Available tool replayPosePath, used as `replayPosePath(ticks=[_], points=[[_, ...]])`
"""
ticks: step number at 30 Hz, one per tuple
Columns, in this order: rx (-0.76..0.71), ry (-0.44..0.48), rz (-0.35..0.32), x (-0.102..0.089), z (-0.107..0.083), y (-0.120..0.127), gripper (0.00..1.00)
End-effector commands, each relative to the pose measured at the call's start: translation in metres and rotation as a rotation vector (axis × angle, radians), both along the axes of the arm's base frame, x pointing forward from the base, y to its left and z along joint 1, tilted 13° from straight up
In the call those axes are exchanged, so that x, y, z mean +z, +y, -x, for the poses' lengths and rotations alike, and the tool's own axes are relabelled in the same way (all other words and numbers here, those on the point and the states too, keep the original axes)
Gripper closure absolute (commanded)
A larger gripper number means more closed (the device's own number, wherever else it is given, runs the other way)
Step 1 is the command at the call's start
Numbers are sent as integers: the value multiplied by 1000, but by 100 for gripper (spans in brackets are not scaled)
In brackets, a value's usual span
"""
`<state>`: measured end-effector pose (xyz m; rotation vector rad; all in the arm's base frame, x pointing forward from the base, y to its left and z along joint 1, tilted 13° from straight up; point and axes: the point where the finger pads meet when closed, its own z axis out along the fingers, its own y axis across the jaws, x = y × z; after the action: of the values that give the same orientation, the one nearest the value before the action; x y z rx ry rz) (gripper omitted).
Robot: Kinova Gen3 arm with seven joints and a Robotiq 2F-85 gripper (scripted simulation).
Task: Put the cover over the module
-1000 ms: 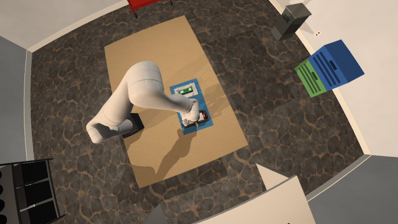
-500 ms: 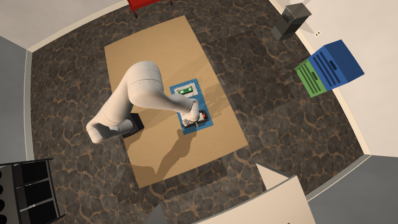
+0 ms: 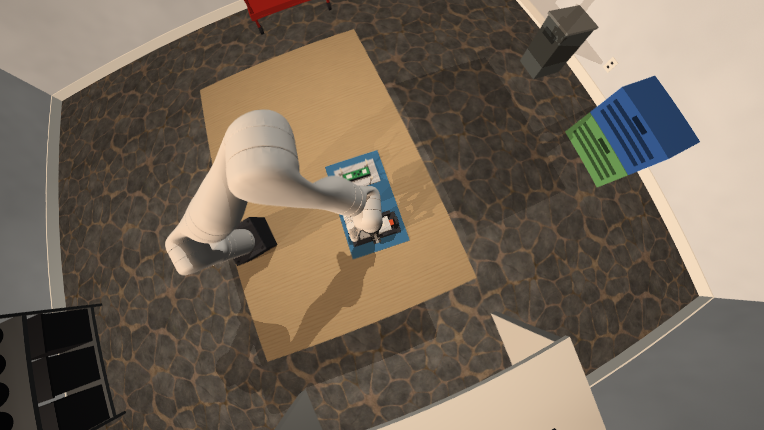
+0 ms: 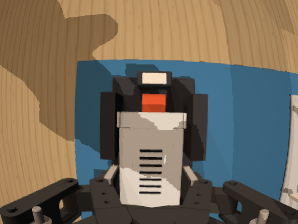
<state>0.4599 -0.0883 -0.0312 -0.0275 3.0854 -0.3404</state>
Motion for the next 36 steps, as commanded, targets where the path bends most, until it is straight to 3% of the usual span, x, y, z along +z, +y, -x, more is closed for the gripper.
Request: replayPosePath(ticks=[1, 10, 36], points=[[0, -2, 0, 4, -1, 1, 100], [0, -2, 0, 30, 1, 7, 100], [-1, 0, 0, 29, 1, 6, 100]])
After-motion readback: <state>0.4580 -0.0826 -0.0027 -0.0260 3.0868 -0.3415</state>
